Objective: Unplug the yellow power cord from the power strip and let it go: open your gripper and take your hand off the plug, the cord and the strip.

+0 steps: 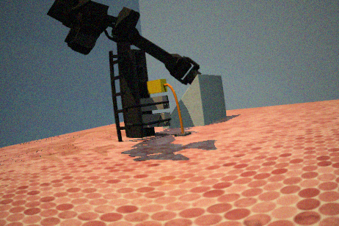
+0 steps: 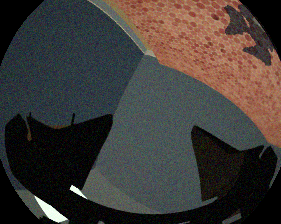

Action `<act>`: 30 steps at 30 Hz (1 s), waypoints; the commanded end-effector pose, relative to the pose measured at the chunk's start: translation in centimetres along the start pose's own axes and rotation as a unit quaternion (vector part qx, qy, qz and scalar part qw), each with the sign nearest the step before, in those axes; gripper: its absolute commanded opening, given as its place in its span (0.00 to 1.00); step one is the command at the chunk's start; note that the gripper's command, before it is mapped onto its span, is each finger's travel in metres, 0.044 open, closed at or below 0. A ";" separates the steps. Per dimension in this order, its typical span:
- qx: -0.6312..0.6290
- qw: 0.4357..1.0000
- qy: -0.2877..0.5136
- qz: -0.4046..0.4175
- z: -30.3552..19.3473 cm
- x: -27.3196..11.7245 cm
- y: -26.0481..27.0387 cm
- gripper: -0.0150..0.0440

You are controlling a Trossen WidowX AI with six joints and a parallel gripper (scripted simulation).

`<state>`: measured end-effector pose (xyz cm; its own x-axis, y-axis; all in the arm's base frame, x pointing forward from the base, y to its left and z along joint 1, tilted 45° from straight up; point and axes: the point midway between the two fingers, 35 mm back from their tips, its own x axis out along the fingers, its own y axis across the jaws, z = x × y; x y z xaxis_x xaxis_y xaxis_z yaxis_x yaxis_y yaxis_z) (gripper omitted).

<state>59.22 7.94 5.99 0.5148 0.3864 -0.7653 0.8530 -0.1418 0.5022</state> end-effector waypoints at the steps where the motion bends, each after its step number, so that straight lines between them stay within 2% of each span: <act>1: -0.008 1.000 -0.003 -0.003 0.0 0.0 -0.2 0.89; 5: -0.171 0.980 -0.059 -0.077 0.2 0.3 -4.7 0.71; 9: -0.368 0.906 -0.094 -0.187 0.6 -0.4 -10.2 0.53; 12: -0.507 0.811 -0.094 -0.277 1.1 -1.8 -14.2 0.53; 18: -0.652 0.650 -0.059 -0.386 1.8 -4.3 -18.7 0.53; 24: -0.751 0.457 0.008 -0.477 2.6 -7.3 -22.3 0.53; 30: -0.798 0.227 0.106 -0.548 3.4 -11.0 -25.3 0.53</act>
<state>38.47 6.85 -1.03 -0.0104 -0.3009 -0.9536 -0.1698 0.9403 -0.2949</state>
